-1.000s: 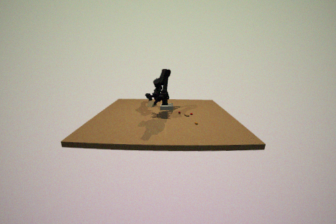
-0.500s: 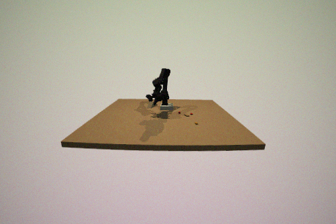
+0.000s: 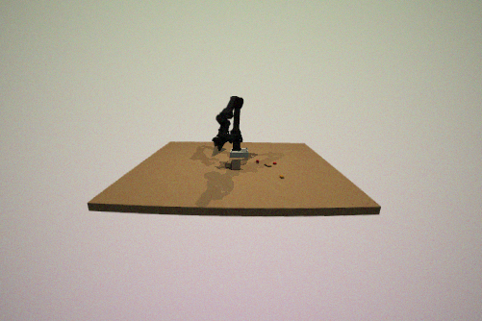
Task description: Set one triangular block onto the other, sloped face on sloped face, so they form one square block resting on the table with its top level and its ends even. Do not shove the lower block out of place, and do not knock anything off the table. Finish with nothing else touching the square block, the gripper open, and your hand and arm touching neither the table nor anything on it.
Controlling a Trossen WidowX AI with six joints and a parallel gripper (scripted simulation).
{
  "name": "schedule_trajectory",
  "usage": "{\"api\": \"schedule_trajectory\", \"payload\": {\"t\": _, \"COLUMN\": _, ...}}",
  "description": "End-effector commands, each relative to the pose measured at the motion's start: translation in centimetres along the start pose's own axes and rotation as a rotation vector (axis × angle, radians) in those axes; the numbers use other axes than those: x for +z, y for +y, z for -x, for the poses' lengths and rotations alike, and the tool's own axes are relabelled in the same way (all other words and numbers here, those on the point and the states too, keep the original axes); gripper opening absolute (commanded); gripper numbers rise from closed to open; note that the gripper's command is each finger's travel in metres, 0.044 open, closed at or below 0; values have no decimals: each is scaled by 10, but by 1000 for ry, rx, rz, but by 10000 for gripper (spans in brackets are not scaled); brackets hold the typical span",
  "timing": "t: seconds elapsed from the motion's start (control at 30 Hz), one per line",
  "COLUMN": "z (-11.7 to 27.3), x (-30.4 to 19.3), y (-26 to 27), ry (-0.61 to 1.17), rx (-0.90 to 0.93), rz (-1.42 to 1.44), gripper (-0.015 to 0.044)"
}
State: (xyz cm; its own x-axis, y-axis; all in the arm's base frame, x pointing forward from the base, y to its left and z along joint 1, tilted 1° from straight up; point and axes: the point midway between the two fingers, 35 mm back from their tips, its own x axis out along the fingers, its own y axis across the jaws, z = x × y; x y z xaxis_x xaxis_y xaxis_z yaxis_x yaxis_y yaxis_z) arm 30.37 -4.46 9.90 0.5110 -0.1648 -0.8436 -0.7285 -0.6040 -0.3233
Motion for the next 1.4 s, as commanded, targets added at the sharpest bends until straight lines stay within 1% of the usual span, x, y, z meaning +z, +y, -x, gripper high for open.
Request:
{"api": "schedule_trajectory", "payload": {"t": 0.0, "z": 1, "x": -4, "y": -5, "ry": -26, "rx": 22, "rz": -147, "gripper": 0}}
{"api": "schedule_trajectory", "payload": {"t": 0.73, "z": 0, "x": -9, "y": -8, "ry": -113, "rx": 241, "rz": -856, "gripper": 0}}
{"api": "schedule_trajectory", "payload": {"t": 1.37, "z": 3, "x": -12, "y": -9, "ry": -65, "rx": 493, "rz": -1458, "gripper": 0}}
